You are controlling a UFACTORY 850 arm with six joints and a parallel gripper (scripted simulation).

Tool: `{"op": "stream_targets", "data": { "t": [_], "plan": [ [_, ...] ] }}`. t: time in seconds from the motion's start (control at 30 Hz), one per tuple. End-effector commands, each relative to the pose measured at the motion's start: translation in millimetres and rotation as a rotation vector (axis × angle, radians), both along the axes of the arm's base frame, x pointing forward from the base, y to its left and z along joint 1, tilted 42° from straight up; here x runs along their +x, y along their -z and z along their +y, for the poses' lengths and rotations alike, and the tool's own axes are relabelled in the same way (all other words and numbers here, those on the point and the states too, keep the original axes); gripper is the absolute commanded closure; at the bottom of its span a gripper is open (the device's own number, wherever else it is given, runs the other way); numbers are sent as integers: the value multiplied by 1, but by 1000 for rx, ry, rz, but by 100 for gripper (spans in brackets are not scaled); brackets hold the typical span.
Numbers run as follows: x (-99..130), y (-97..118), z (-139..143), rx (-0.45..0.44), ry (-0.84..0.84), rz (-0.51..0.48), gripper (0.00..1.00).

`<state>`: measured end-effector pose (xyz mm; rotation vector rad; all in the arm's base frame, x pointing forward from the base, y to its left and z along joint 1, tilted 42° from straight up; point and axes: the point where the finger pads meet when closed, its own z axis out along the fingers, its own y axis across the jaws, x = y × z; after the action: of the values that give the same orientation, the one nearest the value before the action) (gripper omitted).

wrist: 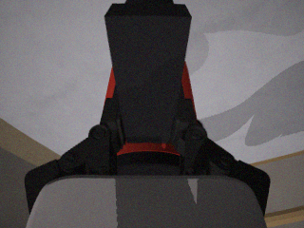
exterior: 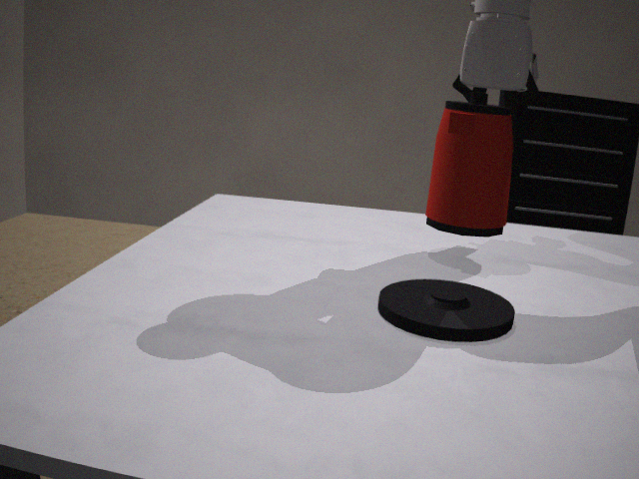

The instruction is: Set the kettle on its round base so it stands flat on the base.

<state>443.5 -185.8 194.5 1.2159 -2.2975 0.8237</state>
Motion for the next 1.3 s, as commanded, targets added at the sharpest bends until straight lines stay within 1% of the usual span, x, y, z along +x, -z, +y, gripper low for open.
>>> {"op": "stream_targets", "data": {
  "t": [0.0, 0.13, 0.2, 0.7, 0.77, 1.27],
  "plan": [
    [5, 10, 12, 0, 0, -2, 100],
    [8, 19, 21, 0, 0, -2, 100],
    [8, 19, 21, 0, 0, -2, 100],
    [21, 54, 58, 0, 0, -2, 100],
    [21, 54, 58, 0, 0, -2, 100],
    [35, 91, 97, 0, 0, -2, 100]
  ]
}}
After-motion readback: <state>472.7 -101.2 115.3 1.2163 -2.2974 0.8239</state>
